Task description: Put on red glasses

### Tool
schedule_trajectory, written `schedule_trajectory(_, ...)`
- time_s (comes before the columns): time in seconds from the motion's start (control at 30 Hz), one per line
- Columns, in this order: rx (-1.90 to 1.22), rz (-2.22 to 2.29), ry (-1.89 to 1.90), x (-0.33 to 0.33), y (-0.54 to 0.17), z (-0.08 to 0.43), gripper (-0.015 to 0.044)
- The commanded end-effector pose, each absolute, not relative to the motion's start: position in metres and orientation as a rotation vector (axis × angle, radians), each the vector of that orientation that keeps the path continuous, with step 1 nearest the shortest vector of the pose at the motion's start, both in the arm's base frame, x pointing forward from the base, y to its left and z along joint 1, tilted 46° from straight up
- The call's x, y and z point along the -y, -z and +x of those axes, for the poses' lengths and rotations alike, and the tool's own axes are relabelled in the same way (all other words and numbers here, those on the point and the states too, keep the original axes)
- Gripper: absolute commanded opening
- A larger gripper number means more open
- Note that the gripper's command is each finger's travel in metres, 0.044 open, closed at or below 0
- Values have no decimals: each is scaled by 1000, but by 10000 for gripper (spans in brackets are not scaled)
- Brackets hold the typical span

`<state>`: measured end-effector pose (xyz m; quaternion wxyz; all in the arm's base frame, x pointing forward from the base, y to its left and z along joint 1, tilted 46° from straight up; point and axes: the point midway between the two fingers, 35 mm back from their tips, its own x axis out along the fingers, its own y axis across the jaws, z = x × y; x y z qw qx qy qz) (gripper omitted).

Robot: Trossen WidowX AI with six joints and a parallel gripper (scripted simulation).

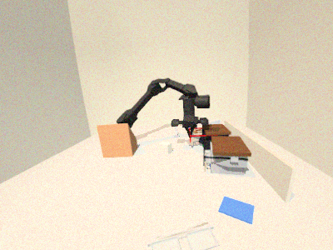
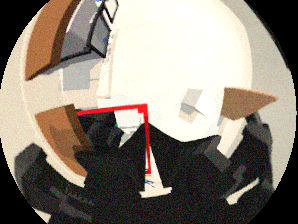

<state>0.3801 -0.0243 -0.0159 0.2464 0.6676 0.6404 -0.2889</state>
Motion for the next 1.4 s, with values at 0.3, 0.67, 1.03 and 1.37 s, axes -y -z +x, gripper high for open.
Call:
schedule_trajectory(0.3, -1754, 1825, 790, 23, 17, 398, 0)
schedule_trajectory(0.67, -1754, 1825, 789, 23, 18, 413, 0)
schedule_trajectory(1.03, -1753, 1825, 788, 23, 19, 424, 0)
schedule_trajectory(1.37, -1753, 1825, 788, 22, 20, 425, 0)
